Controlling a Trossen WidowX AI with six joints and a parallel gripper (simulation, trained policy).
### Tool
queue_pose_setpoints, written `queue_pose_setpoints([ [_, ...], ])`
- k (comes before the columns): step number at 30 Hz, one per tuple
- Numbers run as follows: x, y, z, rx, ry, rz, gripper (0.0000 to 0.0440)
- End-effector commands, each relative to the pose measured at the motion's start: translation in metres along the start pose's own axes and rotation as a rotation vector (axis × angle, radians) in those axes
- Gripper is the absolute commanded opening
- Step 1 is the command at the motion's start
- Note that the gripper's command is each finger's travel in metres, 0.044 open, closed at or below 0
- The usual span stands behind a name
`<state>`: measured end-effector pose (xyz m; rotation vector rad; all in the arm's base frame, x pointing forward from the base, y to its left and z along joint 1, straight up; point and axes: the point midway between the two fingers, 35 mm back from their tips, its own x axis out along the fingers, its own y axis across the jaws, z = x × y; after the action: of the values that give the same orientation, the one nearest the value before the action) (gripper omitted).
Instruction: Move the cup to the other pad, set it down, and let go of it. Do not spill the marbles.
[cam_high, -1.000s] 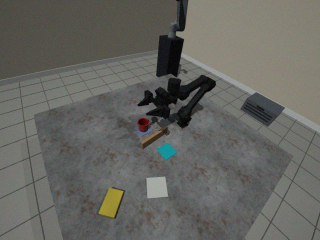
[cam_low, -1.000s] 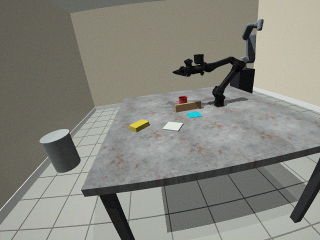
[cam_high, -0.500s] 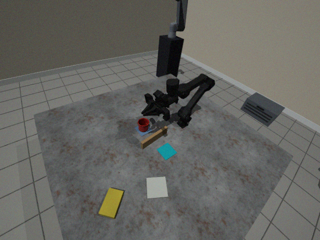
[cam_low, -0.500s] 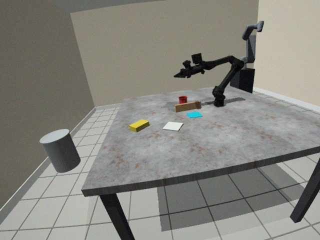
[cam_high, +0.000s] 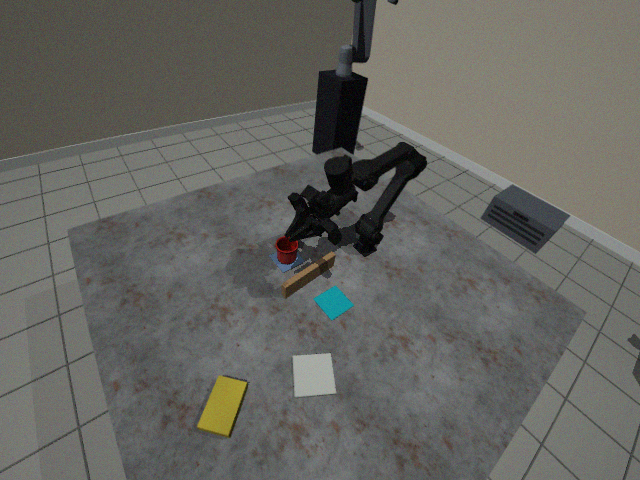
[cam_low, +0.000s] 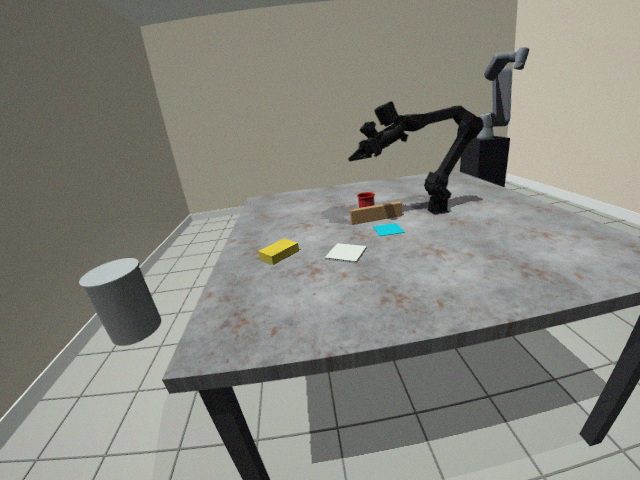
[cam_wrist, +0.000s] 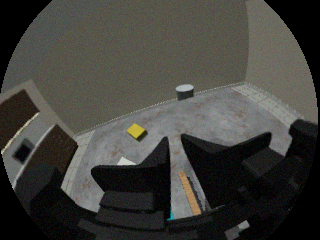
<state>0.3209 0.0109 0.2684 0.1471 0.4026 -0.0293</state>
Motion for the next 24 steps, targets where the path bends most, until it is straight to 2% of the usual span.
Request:
queue_pose_setpoints([
  [1, 0.002, 0.001, -0.003, 0.017, 0.057, -0.009, 0.008],
  [24, 0.008, 0.001, -0.033, 0.036, 0.429, -0.081, 0.0102],
])
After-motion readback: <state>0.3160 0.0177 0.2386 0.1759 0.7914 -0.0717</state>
